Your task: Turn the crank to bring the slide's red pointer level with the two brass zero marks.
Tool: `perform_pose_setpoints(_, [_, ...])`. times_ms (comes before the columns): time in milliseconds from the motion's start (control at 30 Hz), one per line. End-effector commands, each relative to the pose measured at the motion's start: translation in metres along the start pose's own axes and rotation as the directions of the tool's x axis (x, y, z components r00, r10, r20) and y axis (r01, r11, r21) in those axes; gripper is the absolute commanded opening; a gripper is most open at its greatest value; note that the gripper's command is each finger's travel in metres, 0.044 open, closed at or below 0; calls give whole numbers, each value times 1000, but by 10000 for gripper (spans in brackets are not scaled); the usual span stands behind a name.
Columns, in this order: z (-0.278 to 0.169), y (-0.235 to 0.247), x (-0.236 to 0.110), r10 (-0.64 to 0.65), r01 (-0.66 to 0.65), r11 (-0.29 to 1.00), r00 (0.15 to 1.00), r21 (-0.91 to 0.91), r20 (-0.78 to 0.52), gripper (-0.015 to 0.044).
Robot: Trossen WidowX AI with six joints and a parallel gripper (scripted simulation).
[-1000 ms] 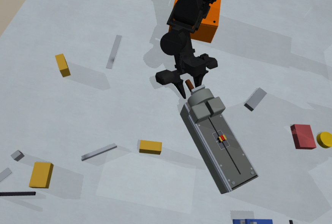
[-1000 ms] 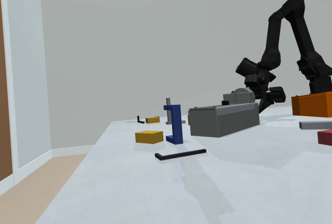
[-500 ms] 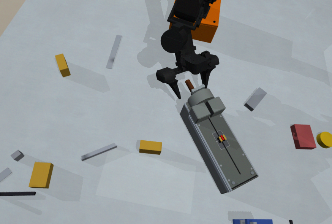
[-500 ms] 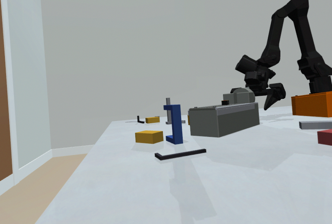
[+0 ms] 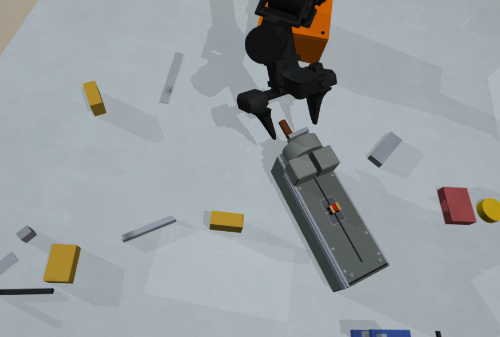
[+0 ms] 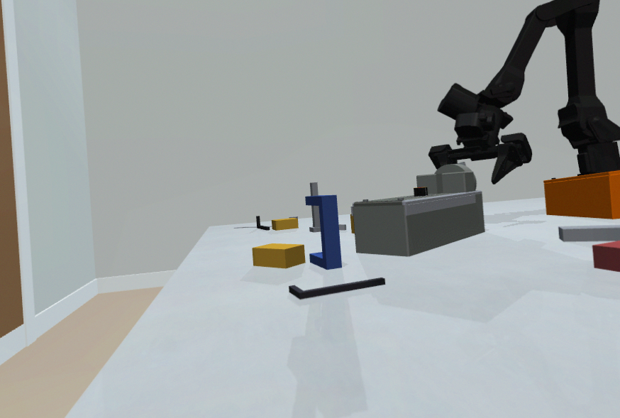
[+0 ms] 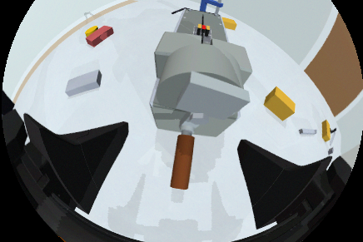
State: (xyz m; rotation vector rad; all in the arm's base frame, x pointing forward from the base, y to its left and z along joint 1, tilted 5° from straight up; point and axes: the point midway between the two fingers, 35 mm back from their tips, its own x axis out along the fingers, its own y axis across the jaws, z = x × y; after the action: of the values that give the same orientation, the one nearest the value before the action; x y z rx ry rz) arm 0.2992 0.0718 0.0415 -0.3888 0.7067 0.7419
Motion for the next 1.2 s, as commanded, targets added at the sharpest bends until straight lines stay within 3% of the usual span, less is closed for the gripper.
perform_pose_setpoints(0, [21,-5,-14,-11,12,1000,1000,-4,12,440])
perform_pose_setpoints(400, [78,1,-79,-6,6,1000,1000,-6,11,440])
perform_pose_setpoints(1167, [163,15,-4,-221,267,883,962,385,-159,440])
